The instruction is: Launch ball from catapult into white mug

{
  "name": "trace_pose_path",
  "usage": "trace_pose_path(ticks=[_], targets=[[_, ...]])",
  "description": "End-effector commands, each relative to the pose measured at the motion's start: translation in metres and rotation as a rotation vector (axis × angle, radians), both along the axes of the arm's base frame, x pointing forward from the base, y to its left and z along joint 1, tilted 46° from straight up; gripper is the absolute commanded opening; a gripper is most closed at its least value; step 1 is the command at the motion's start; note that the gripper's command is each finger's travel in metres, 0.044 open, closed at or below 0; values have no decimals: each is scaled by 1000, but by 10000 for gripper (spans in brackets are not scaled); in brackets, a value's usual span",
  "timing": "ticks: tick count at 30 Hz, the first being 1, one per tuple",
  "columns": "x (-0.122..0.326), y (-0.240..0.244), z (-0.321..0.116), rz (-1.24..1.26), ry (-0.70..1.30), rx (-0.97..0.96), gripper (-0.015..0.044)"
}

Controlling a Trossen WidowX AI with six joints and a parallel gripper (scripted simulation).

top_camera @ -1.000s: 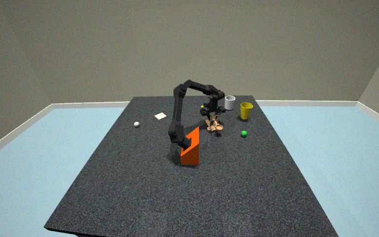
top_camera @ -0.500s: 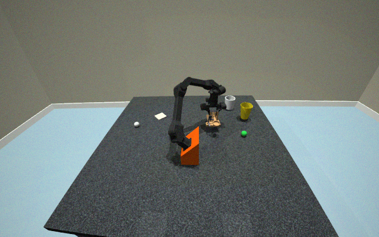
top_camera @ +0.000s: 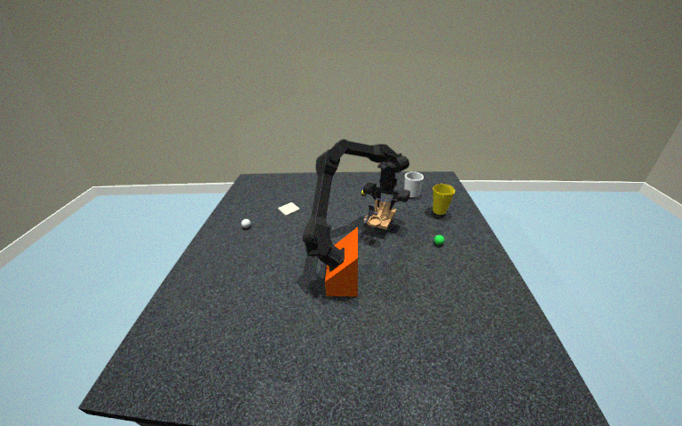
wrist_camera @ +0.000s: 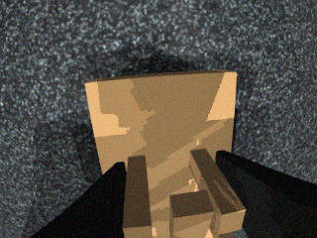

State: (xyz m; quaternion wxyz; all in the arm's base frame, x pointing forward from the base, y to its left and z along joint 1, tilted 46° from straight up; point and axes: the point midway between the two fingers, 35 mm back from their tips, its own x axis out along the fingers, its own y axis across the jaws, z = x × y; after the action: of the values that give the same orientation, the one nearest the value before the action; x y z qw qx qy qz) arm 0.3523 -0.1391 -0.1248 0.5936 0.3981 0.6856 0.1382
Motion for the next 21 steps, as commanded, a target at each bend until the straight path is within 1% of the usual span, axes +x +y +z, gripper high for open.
trace_pose_path(ticks=[1, 9, 21], targets=[[0, -13, -2, -92, 70, -10, 0], [-1, -14, -4, -96, 75, -10, 0], [1, -1, -19, -96, 74, -10, 0]])
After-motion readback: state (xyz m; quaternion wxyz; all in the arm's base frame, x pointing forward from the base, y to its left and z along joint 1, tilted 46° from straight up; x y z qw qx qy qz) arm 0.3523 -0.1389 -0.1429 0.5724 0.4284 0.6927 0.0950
